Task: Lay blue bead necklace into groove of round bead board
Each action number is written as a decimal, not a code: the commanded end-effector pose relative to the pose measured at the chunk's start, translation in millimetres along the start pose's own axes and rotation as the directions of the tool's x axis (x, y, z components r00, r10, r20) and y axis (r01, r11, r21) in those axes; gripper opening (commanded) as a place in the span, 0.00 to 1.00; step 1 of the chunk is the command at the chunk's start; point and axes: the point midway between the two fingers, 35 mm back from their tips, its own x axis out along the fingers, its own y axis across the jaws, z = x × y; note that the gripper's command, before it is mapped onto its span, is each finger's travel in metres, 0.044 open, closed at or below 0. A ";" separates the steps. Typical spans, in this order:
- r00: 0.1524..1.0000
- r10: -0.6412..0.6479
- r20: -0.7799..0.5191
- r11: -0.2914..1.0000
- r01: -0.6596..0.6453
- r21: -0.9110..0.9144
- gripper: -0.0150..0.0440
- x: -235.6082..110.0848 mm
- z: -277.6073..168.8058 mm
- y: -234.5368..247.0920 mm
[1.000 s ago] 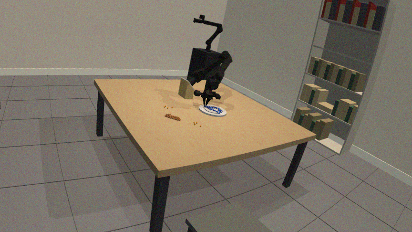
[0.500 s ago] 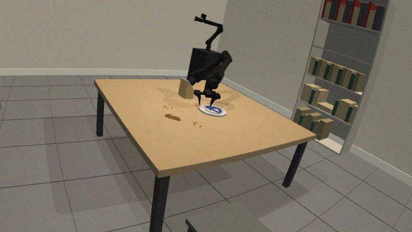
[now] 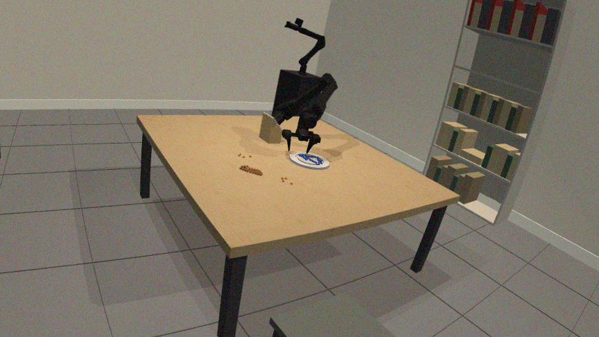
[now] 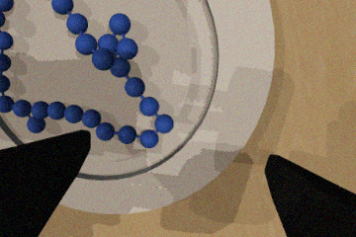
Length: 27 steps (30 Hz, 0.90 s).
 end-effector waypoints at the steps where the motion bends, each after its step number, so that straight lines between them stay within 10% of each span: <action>1: 1.000 0.003 0.001 1.000 -0.003 -0.003 1.00 -0.6 0.5 0.6; 16: 1.000 0.003 0.001 1.000 -0.003 -0.003 1.00 -0.6 0.5 0.6; 27: 1.000 0.003 0.004 0.992 -0.004 0.125 0.51 -17.6 49.8 55.5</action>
